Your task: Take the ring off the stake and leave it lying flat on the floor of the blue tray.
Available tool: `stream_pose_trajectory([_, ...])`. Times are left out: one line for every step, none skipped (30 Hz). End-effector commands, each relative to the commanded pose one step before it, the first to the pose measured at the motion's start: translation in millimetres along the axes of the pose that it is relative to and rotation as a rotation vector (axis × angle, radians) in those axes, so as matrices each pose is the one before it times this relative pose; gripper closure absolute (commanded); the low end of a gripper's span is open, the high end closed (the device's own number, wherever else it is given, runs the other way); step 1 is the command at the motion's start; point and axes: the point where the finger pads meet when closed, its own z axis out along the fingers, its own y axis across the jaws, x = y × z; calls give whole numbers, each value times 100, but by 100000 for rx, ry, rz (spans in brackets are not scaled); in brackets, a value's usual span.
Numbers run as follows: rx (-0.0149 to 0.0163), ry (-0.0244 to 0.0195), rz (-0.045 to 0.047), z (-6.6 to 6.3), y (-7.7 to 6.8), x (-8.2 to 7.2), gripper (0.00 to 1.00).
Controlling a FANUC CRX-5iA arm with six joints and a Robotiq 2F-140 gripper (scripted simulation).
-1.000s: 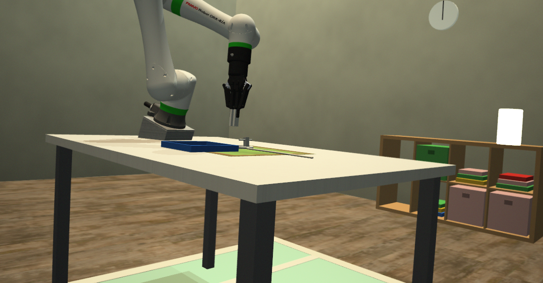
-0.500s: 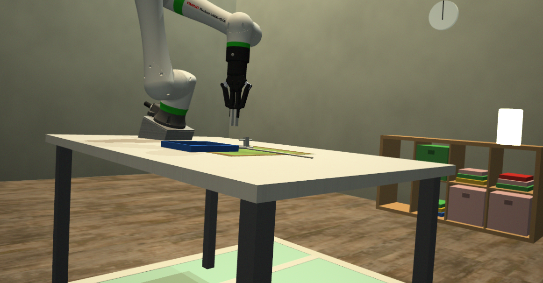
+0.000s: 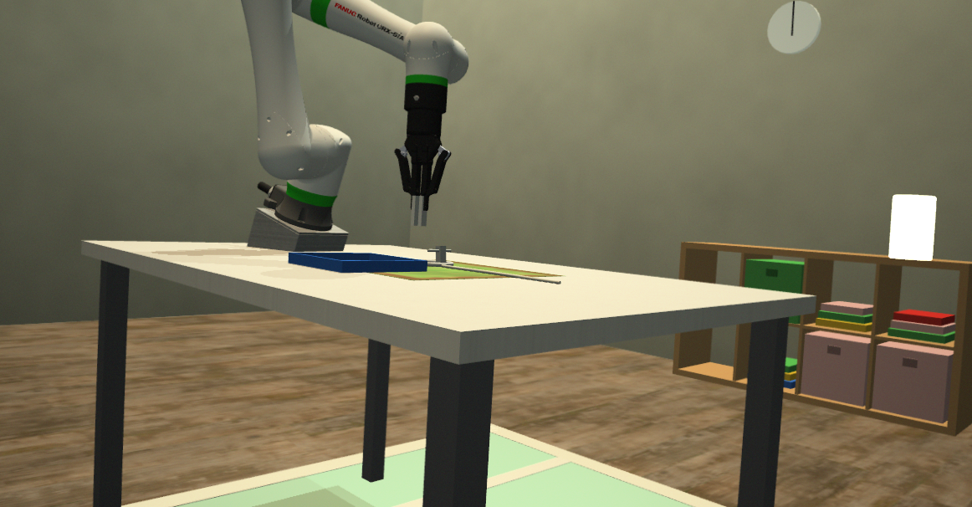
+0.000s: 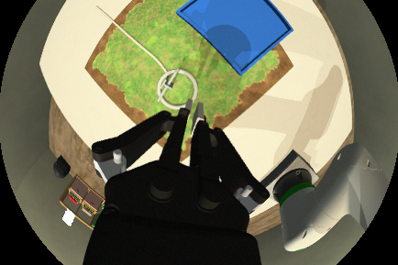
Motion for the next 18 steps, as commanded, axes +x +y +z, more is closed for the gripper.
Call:
stream_pose_trajectory([129, 53, -5, -54, -53, 22, 84])
stream_pose_trajectory([0, 0, 0, 2, 0, 0, 84])
stream_pose_trajectory([0, 0, 0, 6, 0, 0, 84])
stream_pose_trajectory([0, -1, -1, 11, 0, 0, 84])
stream_pose_trajectory([0, -1, -1, 17, 0, 0, 84])
stream_pose_trajectory([0, -2, -2, 25, 0, 1, 84])
stream_pose_trajectory([-1, -3, -3, 34, 0, 1, 84])
stream_pose_trajectory([-1, -3, -3, 43, 0, 1, 84])
stream_pose_trajectory([-1, -4, -4, 53, 0, 1, 84])
stream_pose_trajectory([0, 0, 0, 0, 0, 0, 84])
stream_pose_trajectory([0, 0, 0, 0, 0, 0, 84])
stream_pose_trajectory([-1, -5, -5, 64, 0, 1, 84])
stream_pose_trajectory([-1, -6, -5, 75, 0, 2, 84])
stream_pose_trajectory([-2, -7, -6, 86, 1, 2, 84])
stream_pose_trajectory([-1, -6, -5, 97, 1, 2, 84])
stream_pose_trajectory([0, 0, 0, 108, 0, 2, 84])
stream_pose_trajectory([0, 0, 0, 119, 0, 3, 84])
stream_pose_trajectory([0, 0, 0, 130, 1, 3, 84])
